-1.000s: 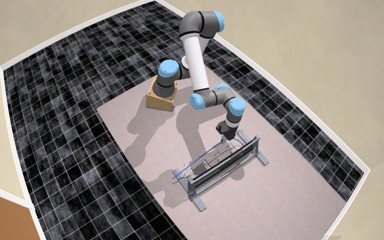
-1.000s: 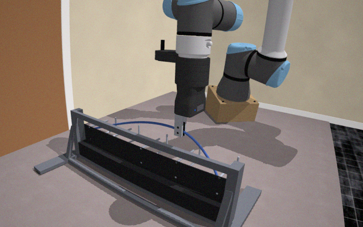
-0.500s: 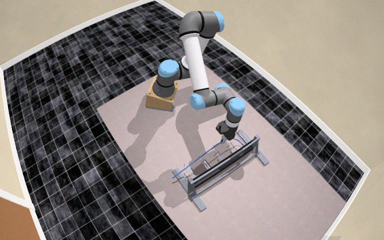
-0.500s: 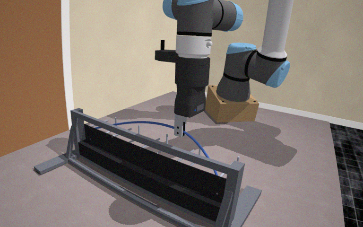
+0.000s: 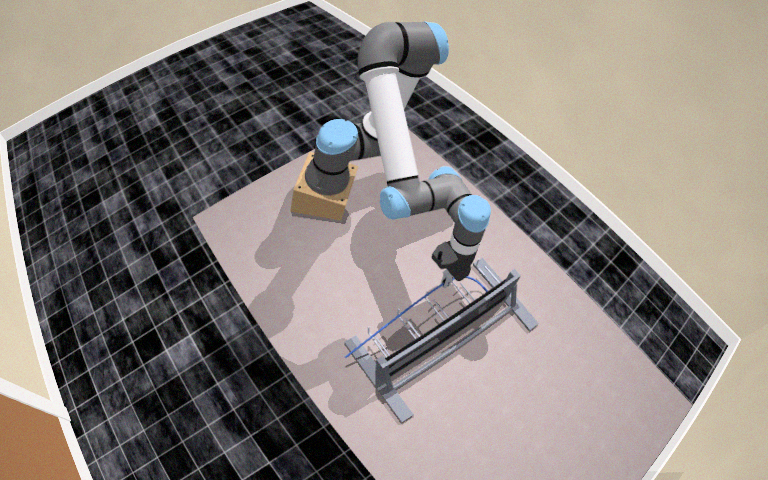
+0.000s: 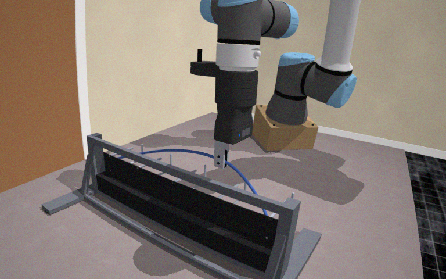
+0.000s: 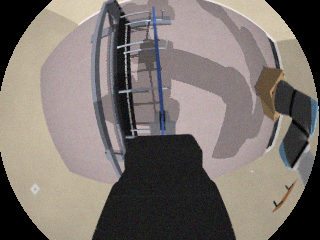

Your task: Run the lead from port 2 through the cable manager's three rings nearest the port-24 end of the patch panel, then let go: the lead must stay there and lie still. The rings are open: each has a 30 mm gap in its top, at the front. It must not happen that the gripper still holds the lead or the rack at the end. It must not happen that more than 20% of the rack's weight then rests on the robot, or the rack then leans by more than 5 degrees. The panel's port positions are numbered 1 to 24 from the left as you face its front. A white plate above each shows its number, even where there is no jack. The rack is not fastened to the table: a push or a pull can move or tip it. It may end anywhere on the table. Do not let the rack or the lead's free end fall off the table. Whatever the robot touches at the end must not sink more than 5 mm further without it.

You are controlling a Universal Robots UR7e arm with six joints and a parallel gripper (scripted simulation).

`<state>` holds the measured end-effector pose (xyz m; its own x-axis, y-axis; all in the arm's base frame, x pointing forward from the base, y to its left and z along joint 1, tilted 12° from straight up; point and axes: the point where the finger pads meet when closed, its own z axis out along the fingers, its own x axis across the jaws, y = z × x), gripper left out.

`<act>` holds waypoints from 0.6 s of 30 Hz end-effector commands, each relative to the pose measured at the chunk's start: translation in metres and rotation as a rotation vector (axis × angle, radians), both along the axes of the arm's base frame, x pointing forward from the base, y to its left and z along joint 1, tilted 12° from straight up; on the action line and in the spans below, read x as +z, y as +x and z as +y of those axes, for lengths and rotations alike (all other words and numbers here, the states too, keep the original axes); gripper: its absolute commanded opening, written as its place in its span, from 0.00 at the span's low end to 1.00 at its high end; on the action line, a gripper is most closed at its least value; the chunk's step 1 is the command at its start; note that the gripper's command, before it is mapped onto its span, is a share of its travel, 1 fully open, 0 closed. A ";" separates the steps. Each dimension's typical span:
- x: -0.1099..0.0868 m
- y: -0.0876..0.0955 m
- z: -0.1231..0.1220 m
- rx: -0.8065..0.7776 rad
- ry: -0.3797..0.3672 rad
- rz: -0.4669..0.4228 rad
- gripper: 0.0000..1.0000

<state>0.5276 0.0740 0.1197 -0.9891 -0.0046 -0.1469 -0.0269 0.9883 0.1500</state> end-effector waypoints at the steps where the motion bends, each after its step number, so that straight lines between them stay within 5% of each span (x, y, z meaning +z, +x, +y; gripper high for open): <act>1: 0.001 0.001 -0.001 -0.001 -0.001 -0.003 0.00; 18: -0.002 0.001 0.000 -0.001 -0.001 -0.003 0.00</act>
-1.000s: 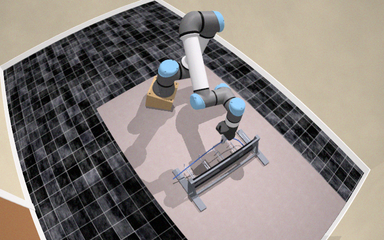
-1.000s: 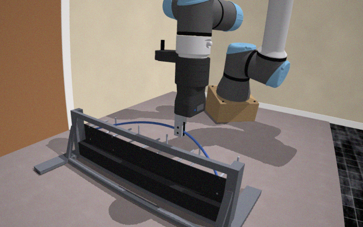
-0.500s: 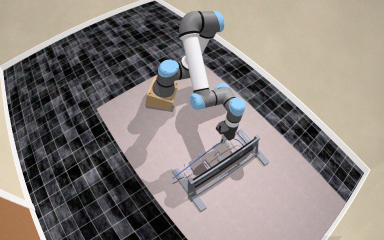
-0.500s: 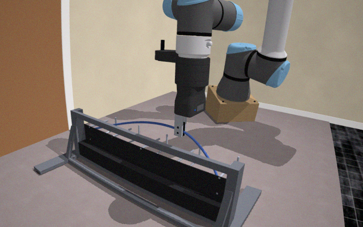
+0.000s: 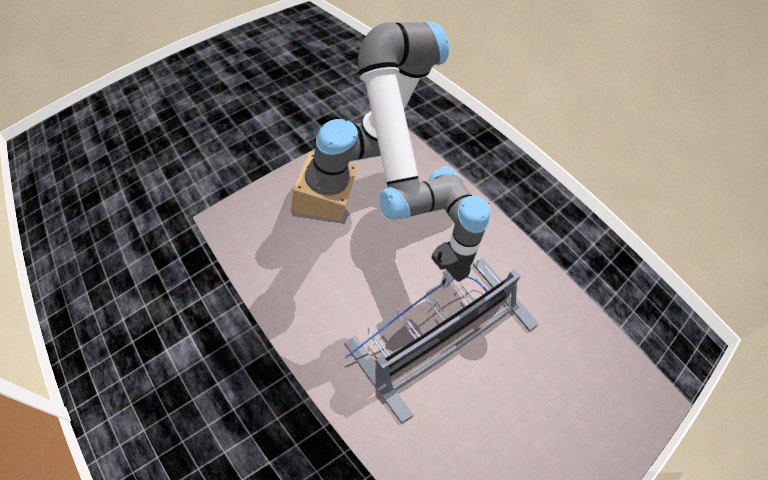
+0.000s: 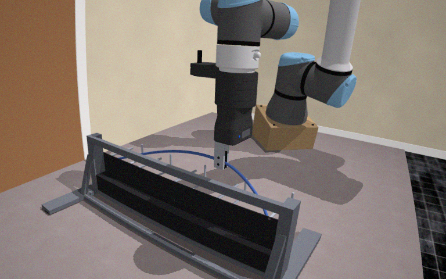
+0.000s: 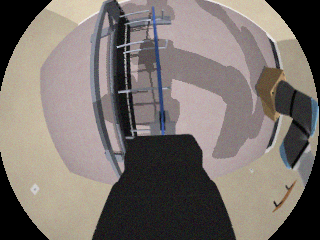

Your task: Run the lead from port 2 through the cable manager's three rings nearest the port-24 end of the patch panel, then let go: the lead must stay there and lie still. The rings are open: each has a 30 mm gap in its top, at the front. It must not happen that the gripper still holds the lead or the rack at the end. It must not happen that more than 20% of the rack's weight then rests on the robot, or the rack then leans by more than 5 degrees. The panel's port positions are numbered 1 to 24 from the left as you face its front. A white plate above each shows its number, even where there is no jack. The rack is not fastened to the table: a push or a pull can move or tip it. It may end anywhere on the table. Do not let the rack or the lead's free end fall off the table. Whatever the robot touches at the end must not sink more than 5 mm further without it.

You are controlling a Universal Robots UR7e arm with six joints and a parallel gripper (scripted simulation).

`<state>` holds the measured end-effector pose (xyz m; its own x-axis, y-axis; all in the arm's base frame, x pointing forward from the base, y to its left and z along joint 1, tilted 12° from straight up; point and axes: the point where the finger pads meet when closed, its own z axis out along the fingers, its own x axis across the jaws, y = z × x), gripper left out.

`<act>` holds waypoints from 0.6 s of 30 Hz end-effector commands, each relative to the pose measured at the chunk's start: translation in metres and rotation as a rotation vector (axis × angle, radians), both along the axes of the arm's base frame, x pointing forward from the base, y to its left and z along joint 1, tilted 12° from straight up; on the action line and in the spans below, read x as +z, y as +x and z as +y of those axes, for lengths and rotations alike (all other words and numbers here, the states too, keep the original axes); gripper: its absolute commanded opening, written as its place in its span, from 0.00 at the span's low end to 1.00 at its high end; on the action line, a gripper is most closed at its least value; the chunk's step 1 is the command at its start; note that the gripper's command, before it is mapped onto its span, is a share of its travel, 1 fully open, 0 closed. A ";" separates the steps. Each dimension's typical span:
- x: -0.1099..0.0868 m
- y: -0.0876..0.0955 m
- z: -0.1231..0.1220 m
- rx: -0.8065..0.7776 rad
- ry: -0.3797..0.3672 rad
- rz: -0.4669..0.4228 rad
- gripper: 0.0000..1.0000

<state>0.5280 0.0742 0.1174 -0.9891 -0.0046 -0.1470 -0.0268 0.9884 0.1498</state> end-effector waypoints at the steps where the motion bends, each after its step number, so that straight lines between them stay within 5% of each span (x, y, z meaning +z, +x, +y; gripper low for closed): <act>1: -0.001 0.001 0.000 -0.001 -0.001 -0.003 0.00; 18: -0.013 0.003 0.002 -0.001 -0.001 -0.003 0.00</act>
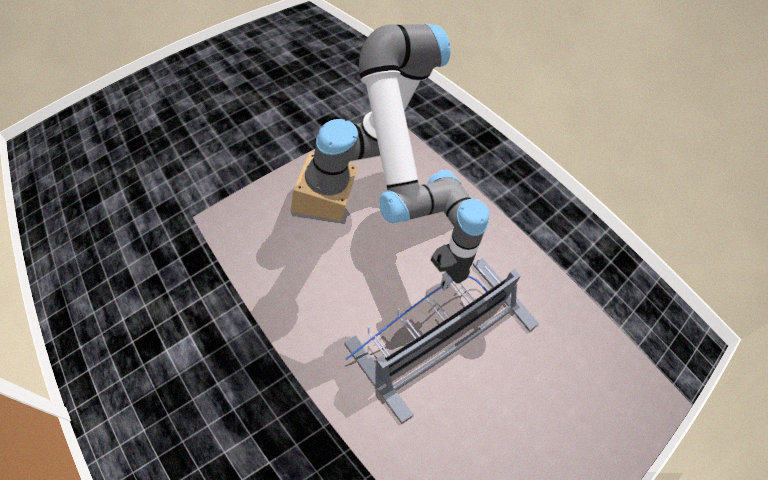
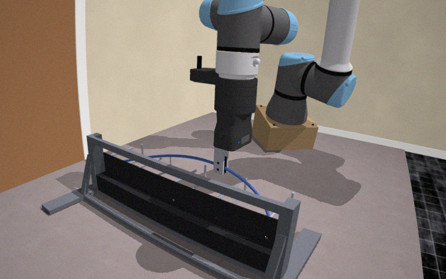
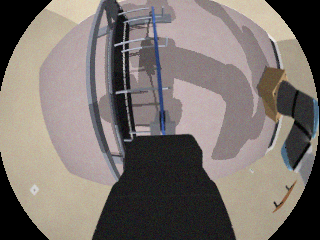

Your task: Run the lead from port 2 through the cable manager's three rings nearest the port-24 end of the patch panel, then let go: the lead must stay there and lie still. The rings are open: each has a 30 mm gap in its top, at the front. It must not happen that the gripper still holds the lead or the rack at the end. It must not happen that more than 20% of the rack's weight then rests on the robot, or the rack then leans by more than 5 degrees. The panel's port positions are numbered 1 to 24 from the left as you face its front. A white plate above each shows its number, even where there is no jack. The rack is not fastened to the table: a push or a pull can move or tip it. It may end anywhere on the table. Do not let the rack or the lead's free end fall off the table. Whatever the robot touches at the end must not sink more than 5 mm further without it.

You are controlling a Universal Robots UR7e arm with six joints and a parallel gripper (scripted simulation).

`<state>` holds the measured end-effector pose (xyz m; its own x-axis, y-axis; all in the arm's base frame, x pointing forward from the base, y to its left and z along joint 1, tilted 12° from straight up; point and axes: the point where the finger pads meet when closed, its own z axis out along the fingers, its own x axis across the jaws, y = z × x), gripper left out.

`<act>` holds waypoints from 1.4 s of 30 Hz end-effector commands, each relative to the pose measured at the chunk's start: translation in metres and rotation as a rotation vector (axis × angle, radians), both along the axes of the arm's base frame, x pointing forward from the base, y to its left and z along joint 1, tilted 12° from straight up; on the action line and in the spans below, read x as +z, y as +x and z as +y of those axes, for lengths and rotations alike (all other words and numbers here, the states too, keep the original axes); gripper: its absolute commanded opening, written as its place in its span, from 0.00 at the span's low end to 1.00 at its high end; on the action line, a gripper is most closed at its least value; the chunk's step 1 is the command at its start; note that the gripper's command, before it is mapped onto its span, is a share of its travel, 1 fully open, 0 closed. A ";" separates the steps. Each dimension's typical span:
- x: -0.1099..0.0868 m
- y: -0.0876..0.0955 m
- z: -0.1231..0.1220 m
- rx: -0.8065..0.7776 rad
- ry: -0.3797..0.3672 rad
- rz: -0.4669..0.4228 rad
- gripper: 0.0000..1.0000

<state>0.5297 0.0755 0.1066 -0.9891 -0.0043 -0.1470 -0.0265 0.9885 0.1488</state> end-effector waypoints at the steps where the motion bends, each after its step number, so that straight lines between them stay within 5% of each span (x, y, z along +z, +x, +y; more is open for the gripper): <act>1: -0.003 0.001 0.001 0.000 0.000 -0.003 0.00; 42: -0.039 0.007 0.006 0.000 0.000 -0.003 0.00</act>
<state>0.5354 0.0808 0.0688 -0.9891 -0.0041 -0.1471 -0.0260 0.9887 0.1476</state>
